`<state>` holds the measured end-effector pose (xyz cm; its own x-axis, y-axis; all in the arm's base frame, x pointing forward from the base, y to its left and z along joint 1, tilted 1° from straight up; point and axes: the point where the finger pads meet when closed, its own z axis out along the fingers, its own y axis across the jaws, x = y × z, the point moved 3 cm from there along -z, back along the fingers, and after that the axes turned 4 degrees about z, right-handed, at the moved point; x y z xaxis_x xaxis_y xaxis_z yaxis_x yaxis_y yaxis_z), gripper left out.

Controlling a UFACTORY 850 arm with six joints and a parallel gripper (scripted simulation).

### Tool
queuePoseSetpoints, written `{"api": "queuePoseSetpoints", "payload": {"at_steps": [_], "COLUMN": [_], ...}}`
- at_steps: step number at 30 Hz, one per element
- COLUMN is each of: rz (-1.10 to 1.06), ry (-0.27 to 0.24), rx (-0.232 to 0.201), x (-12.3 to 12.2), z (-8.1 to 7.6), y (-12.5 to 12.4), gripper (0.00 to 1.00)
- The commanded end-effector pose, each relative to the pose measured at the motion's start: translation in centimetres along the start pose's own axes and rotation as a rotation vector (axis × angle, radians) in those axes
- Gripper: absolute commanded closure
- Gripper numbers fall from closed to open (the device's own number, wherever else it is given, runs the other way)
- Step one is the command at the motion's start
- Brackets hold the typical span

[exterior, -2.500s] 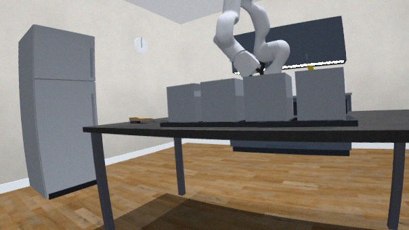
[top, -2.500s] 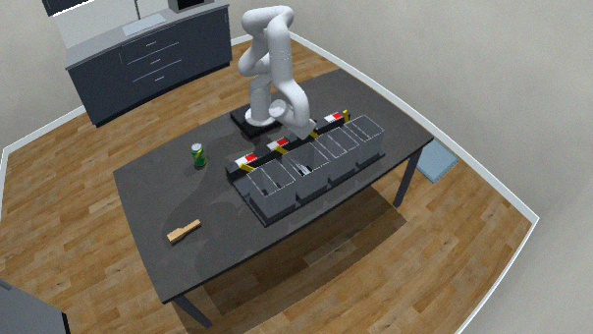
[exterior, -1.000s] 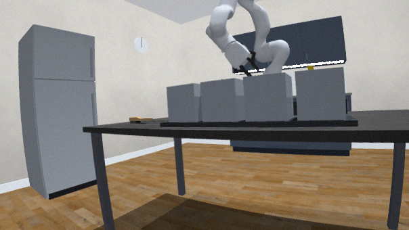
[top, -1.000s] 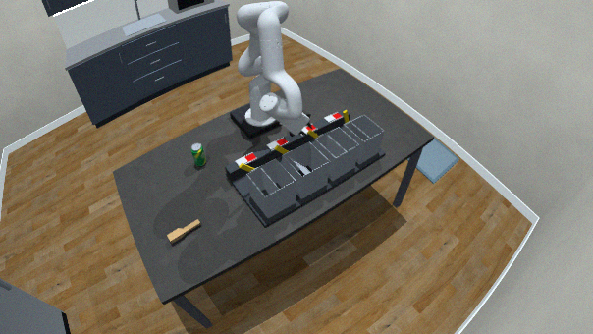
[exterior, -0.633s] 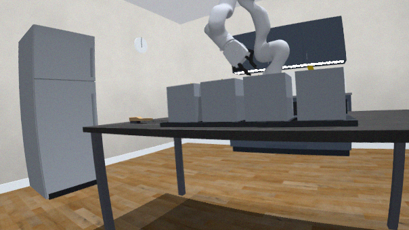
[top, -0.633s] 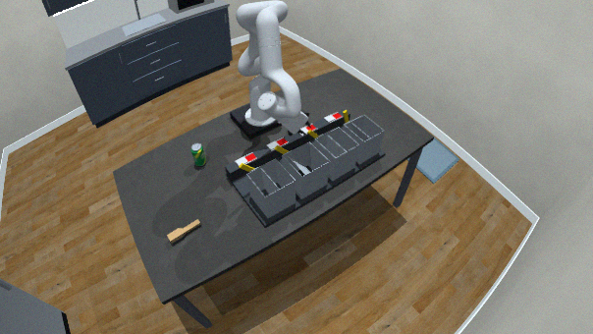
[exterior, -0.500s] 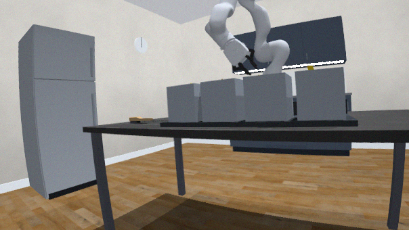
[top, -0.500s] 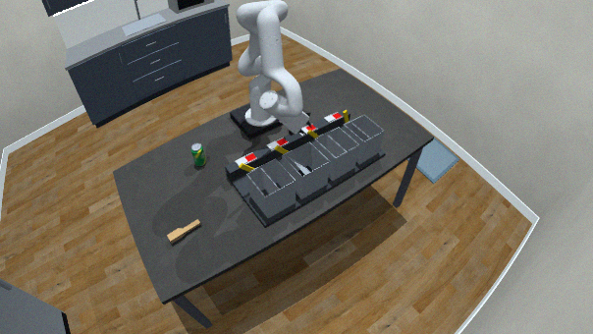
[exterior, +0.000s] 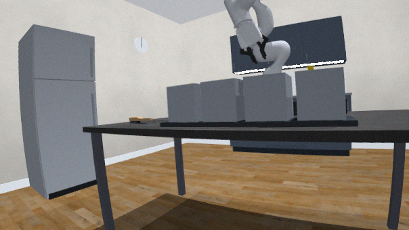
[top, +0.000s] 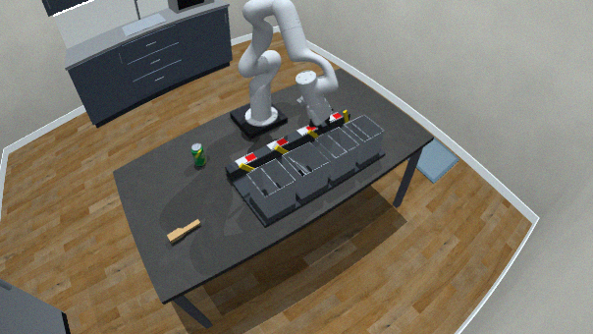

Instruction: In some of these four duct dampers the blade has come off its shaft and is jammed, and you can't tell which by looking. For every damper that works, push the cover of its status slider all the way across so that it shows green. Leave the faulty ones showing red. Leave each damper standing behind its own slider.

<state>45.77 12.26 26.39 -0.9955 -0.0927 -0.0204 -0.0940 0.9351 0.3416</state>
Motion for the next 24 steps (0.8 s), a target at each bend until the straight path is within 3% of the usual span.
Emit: {"api": "queuePoseSetpoints", "payload": {"at_steps": [1,7,9,13,24], "rz": [0.011,0.008,0.008,0.008,0.008], "ry": [0.032,0.024,0.024,0.016,0.015], "rx": [0.164,0.291,0.291,0.333,0.335], "x": [-2.0,-4.1,-4.1,-4.8,-4.8], "z": [-0.1,-0.3,-0.3,-0.4,-0.4], "y": [2.6,5.6,5.6,6.5,6.6], "gripper": [0.61,0.61,0.61,0.61,0.61]}}
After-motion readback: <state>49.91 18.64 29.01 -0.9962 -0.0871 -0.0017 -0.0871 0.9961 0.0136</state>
